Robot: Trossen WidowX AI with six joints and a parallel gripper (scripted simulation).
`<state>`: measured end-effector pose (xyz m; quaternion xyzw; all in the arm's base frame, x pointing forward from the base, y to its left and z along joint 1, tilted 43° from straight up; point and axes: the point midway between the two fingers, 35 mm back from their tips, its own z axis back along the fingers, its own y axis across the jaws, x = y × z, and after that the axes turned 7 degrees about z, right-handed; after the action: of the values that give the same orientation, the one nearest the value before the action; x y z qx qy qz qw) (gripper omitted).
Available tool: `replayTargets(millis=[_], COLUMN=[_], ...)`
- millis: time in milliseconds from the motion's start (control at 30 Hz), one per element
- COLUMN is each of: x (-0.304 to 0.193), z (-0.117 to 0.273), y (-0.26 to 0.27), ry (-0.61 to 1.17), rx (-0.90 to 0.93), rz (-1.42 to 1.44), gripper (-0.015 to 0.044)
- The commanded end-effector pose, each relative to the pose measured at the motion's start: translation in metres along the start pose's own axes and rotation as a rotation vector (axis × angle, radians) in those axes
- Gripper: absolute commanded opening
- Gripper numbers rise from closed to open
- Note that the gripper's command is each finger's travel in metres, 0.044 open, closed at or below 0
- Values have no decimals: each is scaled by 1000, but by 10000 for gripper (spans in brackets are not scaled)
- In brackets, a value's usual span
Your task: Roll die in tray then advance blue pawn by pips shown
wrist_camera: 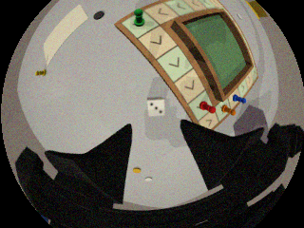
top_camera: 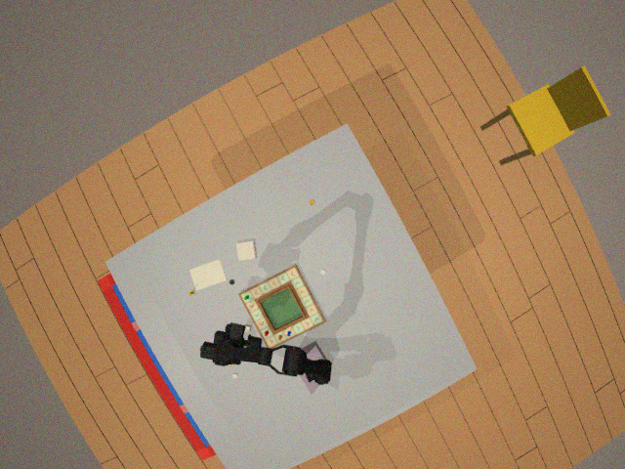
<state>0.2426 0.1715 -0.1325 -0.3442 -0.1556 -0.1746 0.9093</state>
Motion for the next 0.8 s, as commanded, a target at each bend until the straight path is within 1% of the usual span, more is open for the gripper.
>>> replayTargets(millis=[0, 133, 267, 433, 767], x=[9, 9, 8, 8, 8], z=[-9, -9, -24, -25, -41], y=[-3, -5, -5, -5, -5], ry=[48, 48, 47, 47, 47], rx=[9, 9, 8, 8, 8], rz=[7, 8, 7, 7, 7], gripper=[275, 275, 275, 275, 275])
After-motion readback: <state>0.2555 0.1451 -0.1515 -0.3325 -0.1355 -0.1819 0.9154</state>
